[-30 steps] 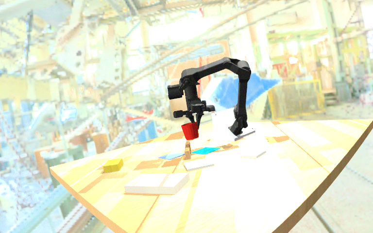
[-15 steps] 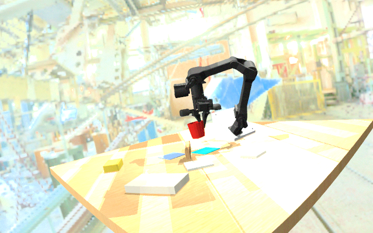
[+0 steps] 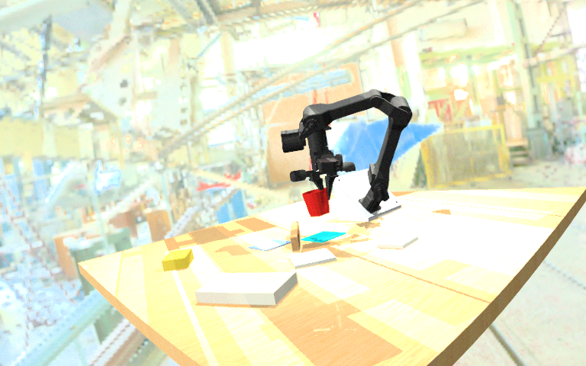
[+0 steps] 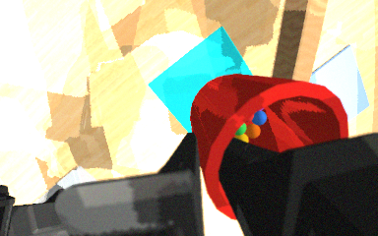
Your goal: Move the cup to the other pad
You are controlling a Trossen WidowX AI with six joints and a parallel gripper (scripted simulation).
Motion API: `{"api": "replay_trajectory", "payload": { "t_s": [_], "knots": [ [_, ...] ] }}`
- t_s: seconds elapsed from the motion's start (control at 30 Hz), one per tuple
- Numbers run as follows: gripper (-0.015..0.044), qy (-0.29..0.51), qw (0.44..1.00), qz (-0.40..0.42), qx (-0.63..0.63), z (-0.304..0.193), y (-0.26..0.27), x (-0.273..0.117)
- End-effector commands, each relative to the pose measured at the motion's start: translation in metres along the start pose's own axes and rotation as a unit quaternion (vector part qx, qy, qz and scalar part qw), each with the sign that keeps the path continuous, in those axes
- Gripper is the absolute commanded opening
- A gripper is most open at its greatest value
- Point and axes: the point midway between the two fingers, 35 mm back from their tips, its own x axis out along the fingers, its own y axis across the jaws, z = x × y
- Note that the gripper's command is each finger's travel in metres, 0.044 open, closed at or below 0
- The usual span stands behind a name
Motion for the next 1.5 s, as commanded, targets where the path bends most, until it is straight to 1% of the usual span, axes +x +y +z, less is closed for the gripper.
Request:
{"api": "replay_trajectory", "payload": {
  "t_s": [0.0,1.47],
  "knots": [
    [0.0,0.001,1.0,-0.001,-0.003,0.0,0.002,0.003],
    [0.0,0.001,1.0,-0.001,-0.003,0.001,0.003,0.054]
  ]
}}
